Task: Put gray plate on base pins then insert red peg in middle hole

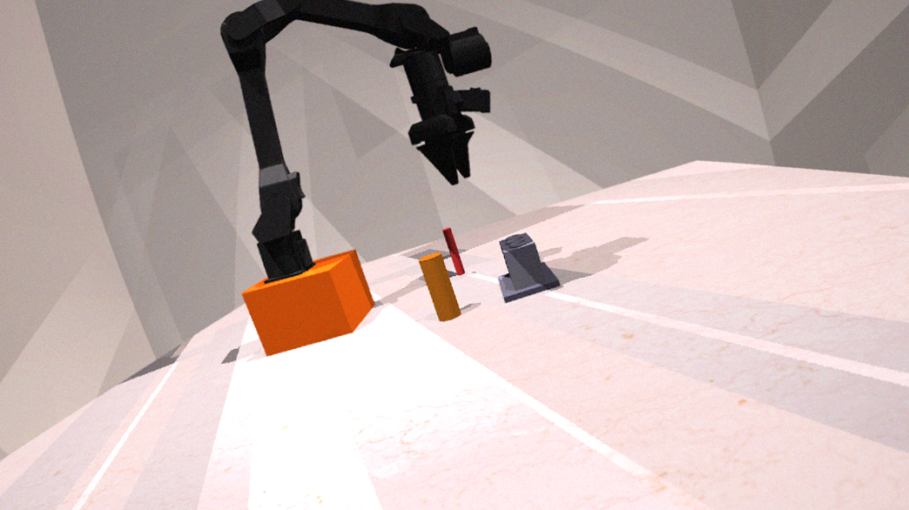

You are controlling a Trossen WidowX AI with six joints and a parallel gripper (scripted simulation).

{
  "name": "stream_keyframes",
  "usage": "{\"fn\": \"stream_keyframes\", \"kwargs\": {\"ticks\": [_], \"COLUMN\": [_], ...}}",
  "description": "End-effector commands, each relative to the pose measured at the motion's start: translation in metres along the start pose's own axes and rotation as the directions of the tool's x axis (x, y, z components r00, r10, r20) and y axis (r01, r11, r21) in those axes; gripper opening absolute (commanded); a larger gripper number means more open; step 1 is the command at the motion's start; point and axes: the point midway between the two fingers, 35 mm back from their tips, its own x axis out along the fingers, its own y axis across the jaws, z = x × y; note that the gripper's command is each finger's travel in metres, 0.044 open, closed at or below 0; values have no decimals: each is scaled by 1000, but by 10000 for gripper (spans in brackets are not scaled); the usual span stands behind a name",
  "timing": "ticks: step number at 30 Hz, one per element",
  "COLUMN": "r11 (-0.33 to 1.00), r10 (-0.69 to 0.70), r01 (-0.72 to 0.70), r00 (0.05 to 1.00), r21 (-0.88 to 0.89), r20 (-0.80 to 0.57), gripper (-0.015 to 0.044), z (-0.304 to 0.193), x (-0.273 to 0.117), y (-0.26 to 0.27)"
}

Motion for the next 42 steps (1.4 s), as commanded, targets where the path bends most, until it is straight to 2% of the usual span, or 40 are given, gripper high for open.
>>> {"fn": "stream_keyframes", "kwargs": {"ticks": [1, 8, 27, 31, 42], "r11": [780, 587, 584, 584, 584], "r10": [-15, -14, -15, -15, -15], "r01": [16, 14, 14, 14, 15], "r00": [1000, 1000, 1000, 1000, 1000], "r21": [626, 809, 811, 811, 811], "r20": [-7, -7, -7, -7, -7], "gripper": [440, 440, 440, 440, 440], "z": [-43, -55, -56, -56, -57], "x": [6, 7, 7, 37, 54], "y": [27, 34, 33, 33, 33]}}
